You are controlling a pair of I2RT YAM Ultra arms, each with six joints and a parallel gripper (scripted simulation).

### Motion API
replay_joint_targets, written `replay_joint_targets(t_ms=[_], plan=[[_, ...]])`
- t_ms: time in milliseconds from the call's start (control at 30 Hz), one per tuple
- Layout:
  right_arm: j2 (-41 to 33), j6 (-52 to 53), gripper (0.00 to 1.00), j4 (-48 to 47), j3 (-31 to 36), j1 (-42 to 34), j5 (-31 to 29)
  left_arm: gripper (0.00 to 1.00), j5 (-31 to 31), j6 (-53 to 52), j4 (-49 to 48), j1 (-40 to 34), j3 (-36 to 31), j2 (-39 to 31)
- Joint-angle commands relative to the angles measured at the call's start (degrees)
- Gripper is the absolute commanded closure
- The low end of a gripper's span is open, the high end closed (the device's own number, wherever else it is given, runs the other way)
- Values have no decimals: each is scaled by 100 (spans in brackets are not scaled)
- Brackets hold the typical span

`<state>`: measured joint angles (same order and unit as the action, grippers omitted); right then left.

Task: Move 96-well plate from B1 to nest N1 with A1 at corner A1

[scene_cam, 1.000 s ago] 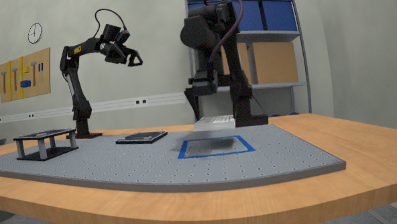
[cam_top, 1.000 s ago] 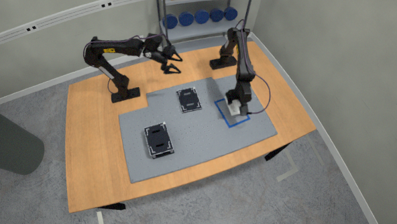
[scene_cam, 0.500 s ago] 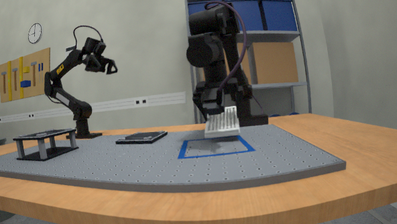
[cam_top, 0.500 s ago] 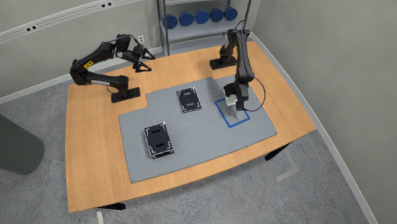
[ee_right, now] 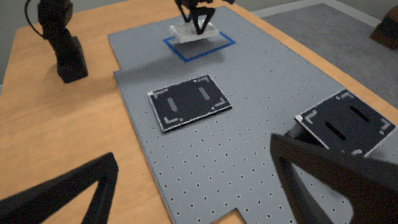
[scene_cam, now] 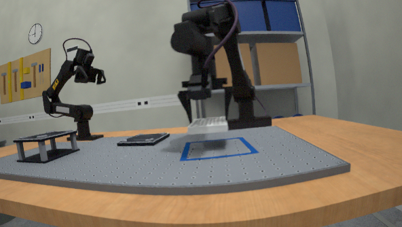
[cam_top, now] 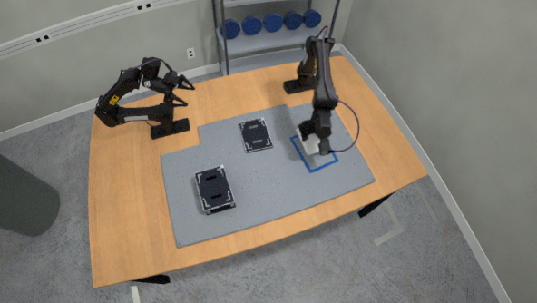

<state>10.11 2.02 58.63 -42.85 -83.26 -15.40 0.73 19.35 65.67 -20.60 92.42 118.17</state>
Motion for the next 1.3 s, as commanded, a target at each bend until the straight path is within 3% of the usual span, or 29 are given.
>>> replay_joint_targets(t_ms=[0,400,833,1267], plan=[[-122,68,0,209,78,77,-98,23,0,963,-115,-723,-279,-332],[-116,113,0,229,65,1,-182,23,-98,2841,144,-2988,369,72],[-116,128,0,233,64,-29,-209,23,-179,3271,215,-3578,950,439],[-115,133,0,235,64,-39,-218,23,-185,3171,-171,-3486,592,483]])
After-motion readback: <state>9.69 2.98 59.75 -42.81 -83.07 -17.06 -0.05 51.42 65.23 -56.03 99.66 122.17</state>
